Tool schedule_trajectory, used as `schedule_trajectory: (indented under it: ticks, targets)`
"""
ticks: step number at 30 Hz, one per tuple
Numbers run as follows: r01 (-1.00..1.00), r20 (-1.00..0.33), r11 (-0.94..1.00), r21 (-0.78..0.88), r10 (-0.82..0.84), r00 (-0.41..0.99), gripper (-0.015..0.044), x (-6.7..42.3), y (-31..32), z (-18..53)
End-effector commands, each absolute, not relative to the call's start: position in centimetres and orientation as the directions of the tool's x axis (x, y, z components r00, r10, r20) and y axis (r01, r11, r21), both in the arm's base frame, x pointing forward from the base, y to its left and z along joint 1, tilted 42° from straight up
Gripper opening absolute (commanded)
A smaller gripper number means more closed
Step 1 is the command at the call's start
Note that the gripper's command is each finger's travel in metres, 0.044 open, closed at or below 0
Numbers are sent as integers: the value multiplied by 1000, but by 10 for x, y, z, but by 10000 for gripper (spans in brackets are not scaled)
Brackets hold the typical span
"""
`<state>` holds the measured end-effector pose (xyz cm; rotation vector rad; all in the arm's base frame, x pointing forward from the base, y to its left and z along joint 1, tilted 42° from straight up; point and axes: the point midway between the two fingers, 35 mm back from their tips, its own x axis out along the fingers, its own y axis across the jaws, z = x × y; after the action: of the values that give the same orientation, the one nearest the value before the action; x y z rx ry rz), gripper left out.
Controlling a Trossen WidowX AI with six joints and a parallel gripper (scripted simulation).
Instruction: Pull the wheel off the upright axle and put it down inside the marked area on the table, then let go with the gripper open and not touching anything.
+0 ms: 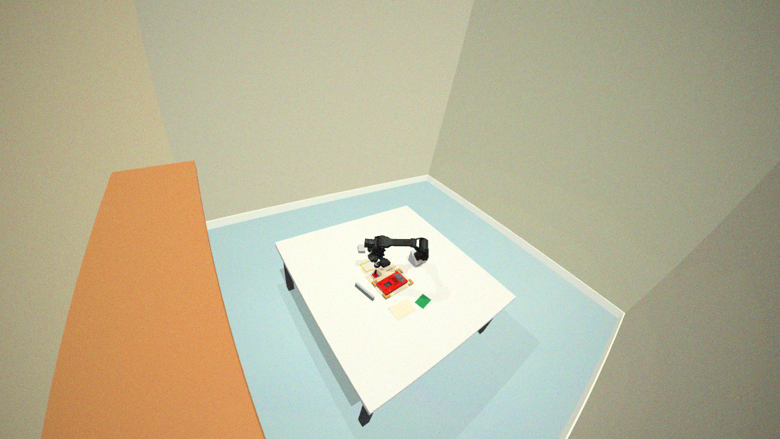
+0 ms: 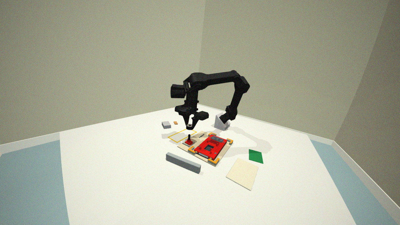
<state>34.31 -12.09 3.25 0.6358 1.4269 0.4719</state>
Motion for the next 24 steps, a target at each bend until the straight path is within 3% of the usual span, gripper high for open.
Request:
schedule_trajectory:
  ticks: [1,14,24]
  targets:
    - [85,-757,753,653,646,100,0,330,-139,18]
    - [80,-762,758,647,640,103,0,285,-188,-21]
    - [79,-761,758,648,640,104,0,284,-183,-32]
